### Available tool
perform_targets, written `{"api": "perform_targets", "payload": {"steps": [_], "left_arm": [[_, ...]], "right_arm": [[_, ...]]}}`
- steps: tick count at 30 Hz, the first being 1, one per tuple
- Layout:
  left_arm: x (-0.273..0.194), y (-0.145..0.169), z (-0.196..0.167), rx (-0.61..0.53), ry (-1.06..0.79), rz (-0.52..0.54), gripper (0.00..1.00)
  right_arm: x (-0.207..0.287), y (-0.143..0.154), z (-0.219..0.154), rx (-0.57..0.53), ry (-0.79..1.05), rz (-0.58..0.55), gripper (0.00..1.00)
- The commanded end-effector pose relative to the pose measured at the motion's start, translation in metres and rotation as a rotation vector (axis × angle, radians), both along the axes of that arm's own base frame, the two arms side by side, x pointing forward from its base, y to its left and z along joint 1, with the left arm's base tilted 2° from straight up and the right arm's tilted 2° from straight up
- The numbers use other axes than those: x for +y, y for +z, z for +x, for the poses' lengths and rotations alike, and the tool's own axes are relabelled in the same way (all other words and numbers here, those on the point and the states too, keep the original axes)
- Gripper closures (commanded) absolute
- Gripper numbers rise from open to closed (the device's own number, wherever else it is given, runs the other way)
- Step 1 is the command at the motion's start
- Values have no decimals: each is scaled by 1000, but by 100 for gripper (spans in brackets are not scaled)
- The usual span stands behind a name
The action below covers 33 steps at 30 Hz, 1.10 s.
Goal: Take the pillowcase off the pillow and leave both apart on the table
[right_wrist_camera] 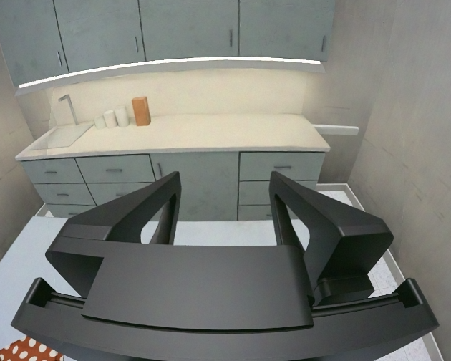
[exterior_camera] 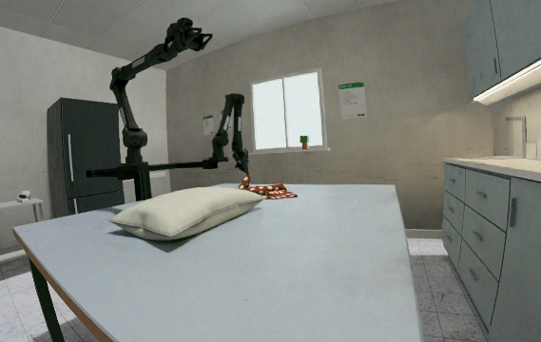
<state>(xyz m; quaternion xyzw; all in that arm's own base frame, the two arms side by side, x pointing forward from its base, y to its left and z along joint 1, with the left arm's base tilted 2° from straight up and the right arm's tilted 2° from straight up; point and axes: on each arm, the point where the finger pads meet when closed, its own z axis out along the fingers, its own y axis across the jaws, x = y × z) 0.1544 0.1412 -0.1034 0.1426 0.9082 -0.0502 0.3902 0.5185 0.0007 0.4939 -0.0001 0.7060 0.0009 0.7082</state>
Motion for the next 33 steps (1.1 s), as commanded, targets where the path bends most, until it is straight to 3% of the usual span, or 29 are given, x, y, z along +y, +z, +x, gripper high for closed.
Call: {"api": "perform_targets", "payload": {"steps": [1, 33], "left_arm": [[2, 3, -1, -2, 11, 6, 98], [1, 3, -1, 0, 13, 3, 97]], "right_arm": [[-1, 18, 2, -39, 1, -9, 40], [-1, 18, 2, -39, 1, -9, 40]]}}
